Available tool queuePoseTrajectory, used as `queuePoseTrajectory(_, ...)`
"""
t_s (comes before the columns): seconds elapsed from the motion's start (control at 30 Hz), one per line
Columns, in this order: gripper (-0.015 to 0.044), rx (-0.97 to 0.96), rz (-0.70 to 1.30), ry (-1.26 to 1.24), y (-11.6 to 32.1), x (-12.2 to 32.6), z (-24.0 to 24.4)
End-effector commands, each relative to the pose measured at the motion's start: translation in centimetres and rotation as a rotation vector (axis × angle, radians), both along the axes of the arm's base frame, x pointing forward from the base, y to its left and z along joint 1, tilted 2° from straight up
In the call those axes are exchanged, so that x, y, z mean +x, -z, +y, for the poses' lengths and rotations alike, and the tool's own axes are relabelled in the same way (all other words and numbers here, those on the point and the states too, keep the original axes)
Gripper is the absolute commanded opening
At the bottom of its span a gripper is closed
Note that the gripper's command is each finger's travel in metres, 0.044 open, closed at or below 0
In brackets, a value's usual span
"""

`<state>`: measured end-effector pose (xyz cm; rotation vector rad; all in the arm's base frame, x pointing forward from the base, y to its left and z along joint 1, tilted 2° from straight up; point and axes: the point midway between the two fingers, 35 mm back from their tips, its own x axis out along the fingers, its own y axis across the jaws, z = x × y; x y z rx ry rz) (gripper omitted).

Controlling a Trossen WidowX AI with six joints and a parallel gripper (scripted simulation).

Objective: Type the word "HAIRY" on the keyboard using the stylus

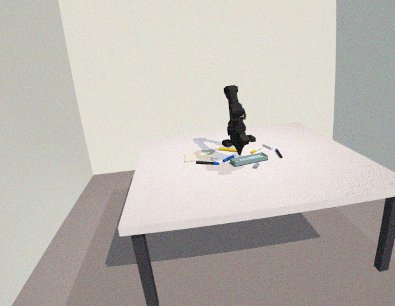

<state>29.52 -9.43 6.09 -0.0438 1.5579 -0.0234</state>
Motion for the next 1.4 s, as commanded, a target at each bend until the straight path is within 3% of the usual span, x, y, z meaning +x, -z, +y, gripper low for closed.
queuePoseTrajectory(0.0, 0.0000, -0.003, -0.004, 0.003, 0.1, -1.0, 0.8)
queuePoseTrajectory(0.33, 0.0000, -0.003, -0.005, 0.003, 0.1, -0.9, 1.0)
queuePoseTrajectory(0.57, 0.0000, 0.004, -0.004, 0.003, 0.4, -1.0, 8.6)
queuePoseTrajectory(0.97, 0.0000, 0.004, -0.004, 0.003, 0.5, -1.0, 8.8)
queuePoseTrajectory(1.17, 0.0000, 0.004, -0.005, 0.003, -5.3, -1.1, 9.0)
queuePoseTrajectory(1.37, 0.0000, 0.004, -0.007, 0.002, -5.4, -1.0, 9.0)
